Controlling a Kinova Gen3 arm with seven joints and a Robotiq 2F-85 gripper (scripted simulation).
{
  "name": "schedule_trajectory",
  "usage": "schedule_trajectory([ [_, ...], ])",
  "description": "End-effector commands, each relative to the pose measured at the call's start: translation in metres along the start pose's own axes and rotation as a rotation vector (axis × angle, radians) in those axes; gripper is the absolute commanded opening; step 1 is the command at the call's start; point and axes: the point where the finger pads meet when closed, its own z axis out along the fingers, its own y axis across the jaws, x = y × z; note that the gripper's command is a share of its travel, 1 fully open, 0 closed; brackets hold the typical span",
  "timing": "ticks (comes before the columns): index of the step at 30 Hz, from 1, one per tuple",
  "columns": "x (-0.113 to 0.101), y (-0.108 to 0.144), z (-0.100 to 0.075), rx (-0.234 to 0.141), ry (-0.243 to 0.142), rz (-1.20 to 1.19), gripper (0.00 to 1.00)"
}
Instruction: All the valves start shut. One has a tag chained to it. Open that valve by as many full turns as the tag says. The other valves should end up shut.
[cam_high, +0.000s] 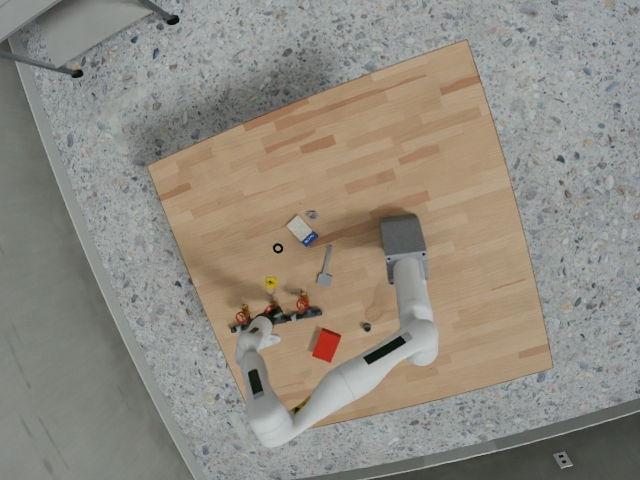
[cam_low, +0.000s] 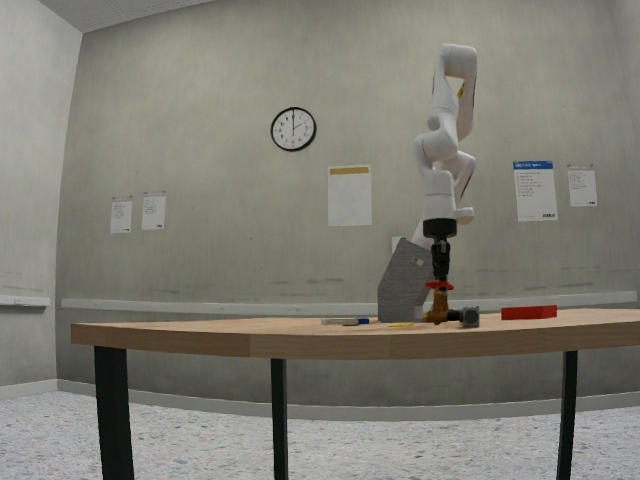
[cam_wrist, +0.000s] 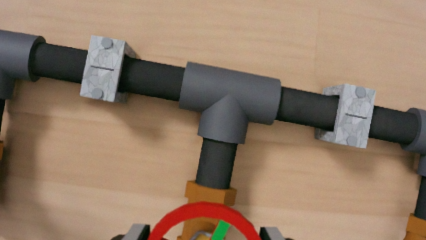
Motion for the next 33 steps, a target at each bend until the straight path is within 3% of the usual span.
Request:
schedule_trajectory([
  [1,-0.0003,0.0008,-0.0007,-0.002,-0.001,-0.004,0.52],
  [19,-0.0003,0.0008,-0.0007,-0.002,-0.001,-0.195,0.52],
  [33,-0.0003,0.0008,-0.0007,-0.002,-0.001,-0.690,0.52],
])
